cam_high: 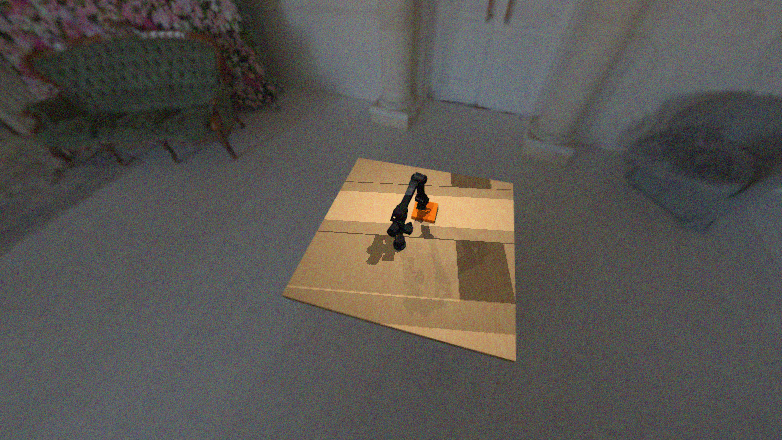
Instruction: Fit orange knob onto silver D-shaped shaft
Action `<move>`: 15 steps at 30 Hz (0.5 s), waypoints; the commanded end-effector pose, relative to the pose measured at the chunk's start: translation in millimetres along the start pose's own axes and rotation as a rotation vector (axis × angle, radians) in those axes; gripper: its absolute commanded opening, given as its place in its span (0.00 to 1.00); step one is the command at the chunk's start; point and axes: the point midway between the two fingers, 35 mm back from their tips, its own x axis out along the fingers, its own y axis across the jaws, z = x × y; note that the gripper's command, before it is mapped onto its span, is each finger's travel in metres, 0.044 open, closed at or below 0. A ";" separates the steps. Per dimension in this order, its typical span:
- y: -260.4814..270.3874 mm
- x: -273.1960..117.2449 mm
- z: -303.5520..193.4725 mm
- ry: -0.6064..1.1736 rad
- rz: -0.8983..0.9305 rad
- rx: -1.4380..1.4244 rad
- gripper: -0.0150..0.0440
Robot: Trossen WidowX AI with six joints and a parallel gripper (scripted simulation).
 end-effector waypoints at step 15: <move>-3.4 -5.9 -1.0 0.002 -0.004 -0.214 0.25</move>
